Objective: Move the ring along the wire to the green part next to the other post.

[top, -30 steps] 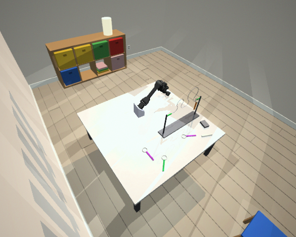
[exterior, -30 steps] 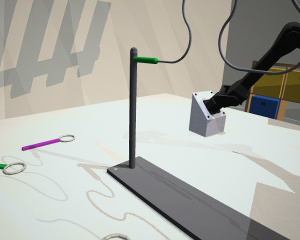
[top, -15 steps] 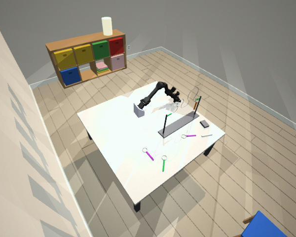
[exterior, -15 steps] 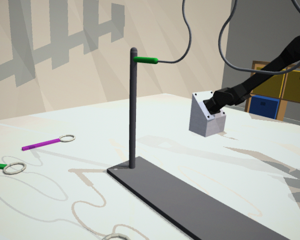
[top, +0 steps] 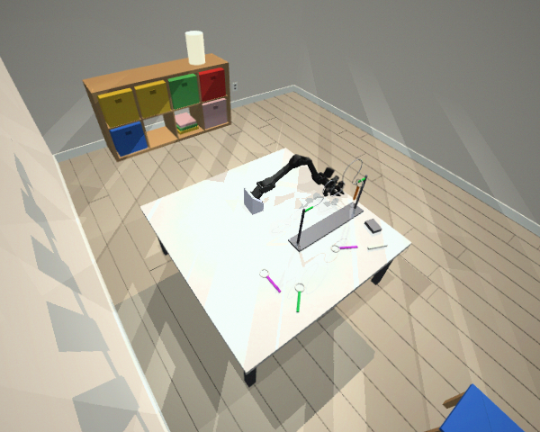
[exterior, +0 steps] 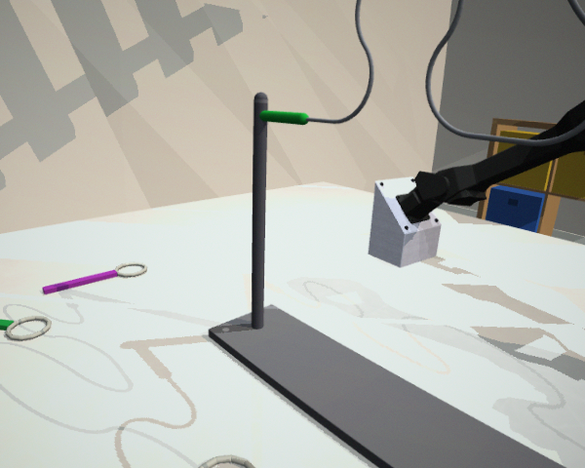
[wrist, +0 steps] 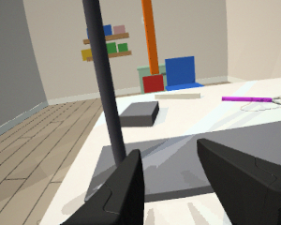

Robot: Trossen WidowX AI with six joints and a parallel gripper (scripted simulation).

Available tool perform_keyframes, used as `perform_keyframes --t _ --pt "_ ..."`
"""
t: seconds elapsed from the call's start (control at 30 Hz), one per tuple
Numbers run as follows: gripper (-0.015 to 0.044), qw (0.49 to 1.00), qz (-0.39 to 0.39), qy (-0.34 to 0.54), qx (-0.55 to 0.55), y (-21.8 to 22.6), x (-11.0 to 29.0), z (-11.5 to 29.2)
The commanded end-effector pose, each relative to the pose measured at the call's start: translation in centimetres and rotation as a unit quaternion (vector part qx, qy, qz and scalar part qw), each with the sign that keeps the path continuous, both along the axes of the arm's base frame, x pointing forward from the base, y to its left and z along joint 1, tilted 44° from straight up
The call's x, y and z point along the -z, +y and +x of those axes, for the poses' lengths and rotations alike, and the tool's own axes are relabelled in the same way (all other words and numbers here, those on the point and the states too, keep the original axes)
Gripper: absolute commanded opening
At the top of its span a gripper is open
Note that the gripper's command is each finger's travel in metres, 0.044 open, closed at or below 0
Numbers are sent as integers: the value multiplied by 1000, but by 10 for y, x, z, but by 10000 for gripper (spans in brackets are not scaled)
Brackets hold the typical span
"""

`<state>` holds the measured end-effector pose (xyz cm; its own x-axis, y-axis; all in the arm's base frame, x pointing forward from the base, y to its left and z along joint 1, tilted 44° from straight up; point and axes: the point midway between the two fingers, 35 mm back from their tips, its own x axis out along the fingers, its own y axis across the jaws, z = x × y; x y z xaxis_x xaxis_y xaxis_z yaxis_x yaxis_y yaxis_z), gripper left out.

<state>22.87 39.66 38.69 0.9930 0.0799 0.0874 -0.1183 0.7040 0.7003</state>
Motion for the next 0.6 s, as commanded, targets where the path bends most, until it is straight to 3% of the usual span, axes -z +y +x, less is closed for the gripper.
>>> perform_keyframes --t 0.0,0.27,0.57 --pt "160 1000 14 1 3 0 -3 -2" --pt "160 1000 13 -2 3 -31 -37 46" --pt "160 1000 14 -2 3 -34 -41 54"
